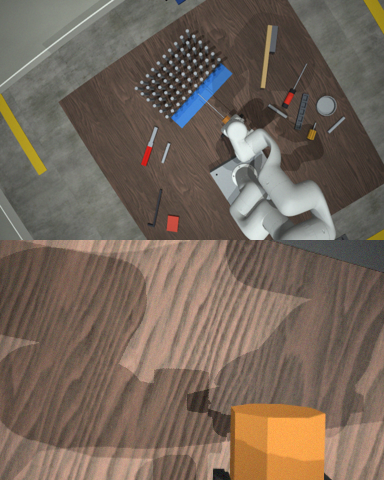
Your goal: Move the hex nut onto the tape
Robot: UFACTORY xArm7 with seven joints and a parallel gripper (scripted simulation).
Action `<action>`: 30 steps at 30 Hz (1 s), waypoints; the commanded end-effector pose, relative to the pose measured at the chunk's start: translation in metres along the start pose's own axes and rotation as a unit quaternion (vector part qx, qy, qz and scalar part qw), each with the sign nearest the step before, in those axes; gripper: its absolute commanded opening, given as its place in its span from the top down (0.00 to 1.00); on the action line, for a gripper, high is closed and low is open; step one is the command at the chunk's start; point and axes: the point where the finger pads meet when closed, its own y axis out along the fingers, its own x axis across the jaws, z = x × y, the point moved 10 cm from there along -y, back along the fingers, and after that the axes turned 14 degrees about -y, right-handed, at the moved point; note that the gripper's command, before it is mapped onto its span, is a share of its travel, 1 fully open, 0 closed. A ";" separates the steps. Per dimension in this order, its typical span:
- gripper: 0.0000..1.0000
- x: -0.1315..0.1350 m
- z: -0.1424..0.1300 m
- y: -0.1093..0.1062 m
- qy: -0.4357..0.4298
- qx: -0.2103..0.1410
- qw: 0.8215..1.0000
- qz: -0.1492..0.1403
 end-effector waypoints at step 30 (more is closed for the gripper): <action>1.00 -0.002 -0.004 0.050 0.000 -0.001 1.000 0.001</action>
